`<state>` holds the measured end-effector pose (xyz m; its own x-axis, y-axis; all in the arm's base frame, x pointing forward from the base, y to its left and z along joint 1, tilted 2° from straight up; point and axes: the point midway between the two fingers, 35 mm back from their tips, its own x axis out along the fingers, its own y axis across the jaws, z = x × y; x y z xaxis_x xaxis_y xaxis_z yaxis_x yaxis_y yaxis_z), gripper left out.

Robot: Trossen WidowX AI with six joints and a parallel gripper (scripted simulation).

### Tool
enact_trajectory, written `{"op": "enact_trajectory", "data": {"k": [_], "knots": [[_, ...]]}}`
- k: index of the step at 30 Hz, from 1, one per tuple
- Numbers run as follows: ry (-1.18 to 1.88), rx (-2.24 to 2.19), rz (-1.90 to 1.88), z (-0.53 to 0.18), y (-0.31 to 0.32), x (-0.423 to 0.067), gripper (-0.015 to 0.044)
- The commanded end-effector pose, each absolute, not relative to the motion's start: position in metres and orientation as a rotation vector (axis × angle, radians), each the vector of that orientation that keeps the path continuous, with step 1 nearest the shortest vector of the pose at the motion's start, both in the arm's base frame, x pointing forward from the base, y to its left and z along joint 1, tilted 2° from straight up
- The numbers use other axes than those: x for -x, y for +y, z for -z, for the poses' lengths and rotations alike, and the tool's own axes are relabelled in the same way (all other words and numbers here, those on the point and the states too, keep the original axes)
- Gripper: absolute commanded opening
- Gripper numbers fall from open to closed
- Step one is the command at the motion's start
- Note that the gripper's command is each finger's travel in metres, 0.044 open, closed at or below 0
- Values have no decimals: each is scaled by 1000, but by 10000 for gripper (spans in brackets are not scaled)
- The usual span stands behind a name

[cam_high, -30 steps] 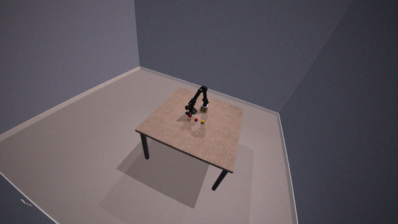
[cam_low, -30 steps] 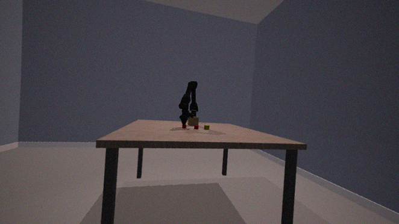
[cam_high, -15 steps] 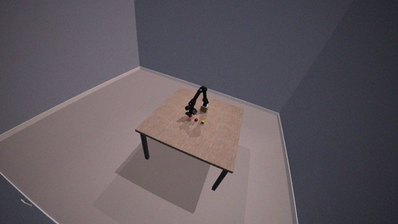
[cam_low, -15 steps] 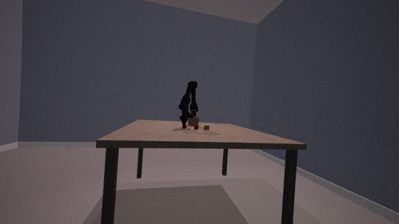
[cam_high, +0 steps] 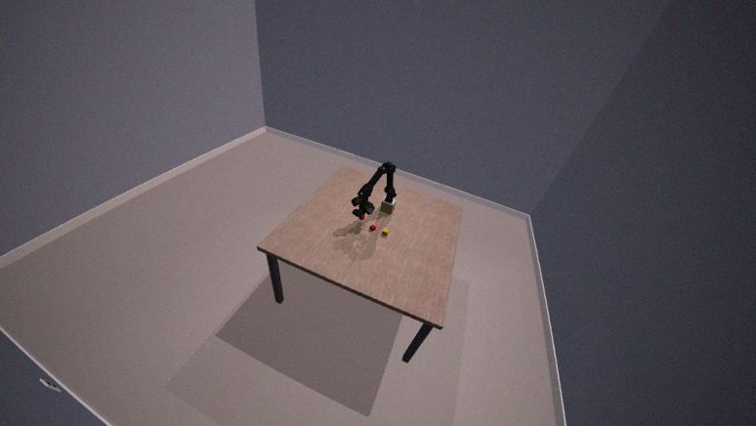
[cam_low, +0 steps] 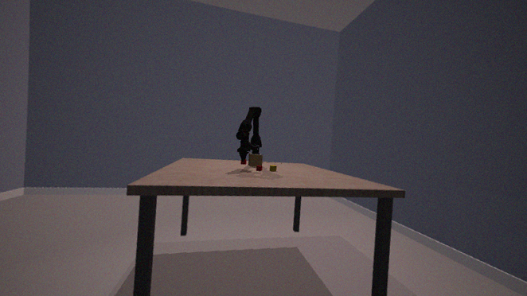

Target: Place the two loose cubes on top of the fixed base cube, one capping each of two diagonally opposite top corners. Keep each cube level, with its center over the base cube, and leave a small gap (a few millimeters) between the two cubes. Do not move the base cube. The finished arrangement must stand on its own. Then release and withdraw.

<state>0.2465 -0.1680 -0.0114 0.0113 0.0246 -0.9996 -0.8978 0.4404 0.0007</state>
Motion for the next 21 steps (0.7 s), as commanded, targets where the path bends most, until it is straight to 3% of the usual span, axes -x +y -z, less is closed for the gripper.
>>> {"op": "enact_trajectory", "data": {"k": [1, 21], "knots": [[1356, 866, -866, -5, -170, -249, 105], [1357, 866, -865, -58, -167, -244, 105]]}}
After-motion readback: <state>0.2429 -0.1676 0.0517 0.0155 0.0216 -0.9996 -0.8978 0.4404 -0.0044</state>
